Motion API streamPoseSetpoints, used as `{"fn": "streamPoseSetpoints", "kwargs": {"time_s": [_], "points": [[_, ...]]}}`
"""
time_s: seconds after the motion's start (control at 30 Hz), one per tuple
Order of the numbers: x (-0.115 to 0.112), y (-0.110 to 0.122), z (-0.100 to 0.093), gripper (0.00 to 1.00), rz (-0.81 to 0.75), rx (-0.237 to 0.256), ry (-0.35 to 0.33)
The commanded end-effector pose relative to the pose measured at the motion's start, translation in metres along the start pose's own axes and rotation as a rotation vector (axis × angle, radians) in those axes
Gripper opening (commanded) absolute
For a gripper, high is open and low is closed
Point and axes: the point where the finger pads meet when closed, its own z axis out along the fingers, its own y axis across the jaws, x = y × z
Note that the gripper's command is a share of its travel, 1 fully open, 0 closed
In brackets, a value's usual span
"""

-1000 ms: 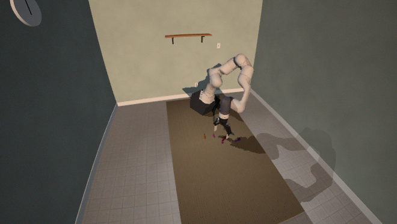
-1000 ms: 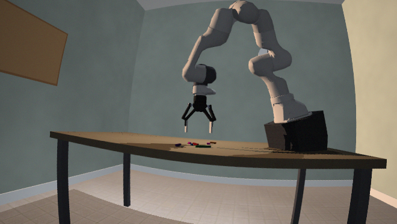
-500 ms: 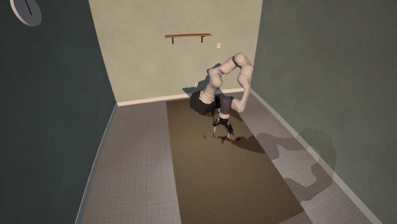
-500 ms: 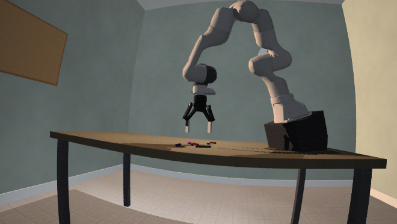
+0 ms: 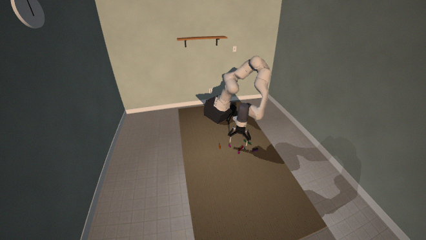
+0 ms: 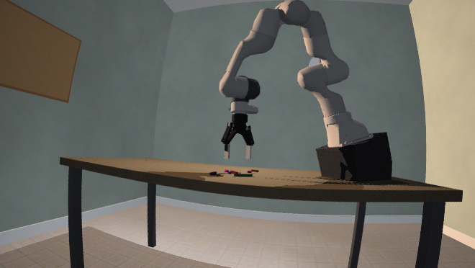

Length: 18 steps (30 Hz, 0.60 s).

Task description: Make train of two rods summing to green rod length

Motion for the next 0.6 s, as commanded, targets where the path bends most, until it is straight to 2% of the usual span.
{"fn": "streamPoseSetpoints", "kwargs": {"time_s": [0.0,0.5,0.57], "points": [[-0.0019,-0.0025,-0.0011,1.0,-0.135,-0.007,-0.015],[0.0032,0.0011,-0.0013,1.0,-0.413,-0.004,-0.016],[0.0032,0.0011,-0.0013,1.0,-0.413,-0.004,-0.016]]}}
